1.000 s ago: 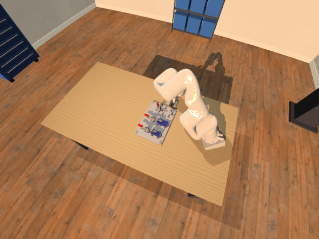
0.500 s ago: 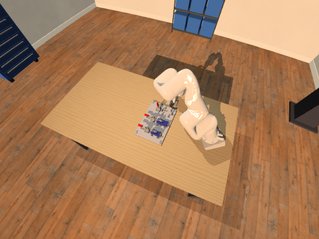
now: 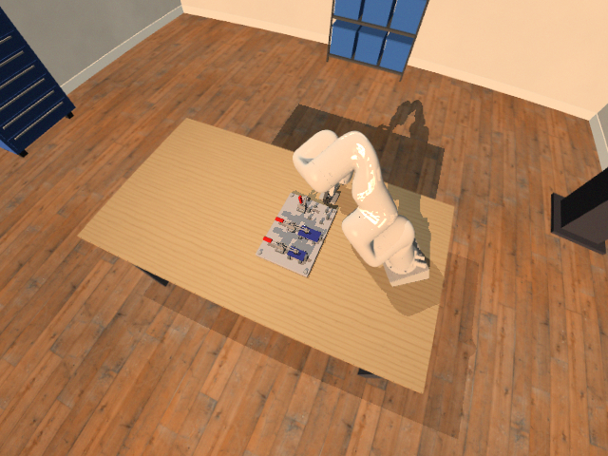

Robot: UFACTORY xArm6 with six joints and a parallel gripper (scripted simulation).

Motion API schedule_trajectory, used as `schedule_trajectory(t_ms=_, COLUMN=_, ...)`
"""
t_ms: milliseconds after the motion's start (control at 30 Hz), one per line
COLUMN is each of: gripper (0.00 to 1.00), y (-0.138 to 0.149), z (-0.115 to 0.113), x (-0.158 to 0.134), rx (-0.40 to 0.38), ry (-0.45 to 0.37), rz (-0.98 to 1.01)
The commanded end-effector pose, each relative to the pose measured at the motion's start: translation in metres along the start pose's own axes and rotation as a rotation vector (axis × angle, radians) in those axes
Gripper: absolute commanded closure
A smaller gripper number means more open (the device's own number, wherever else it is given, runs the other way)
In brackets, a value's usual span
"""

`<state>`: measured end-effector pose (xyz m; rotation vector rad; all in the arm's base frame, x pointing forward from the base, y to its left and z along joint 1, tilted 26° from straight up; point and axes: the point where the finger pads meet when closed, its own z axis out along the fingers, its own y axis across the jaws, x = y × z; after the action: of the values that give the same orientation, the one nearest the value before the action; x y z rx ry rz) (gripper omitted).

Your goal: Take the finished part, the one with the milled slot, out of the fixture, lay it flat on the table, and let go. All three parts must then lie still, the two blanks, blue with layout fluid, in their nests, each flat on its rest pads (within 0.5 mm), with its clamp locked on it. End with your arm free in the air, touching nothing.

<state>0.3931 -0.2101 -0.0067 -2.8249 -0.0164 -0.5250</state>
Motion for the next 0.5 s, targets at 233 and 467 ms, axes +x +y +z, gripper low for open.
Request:
schedule_trajectory(t_ms=233, gripper=0.05, y=0.001, z=-0.006, x=0.001, rx=-0.002, ry=0.002, rz=-0.001)
schedule_trajectory(t_ms=467, gripper=0.05, y=0.001, z=-0.023, x=0.001, rx=-0.002, ry=0.002, rz=-0.001)
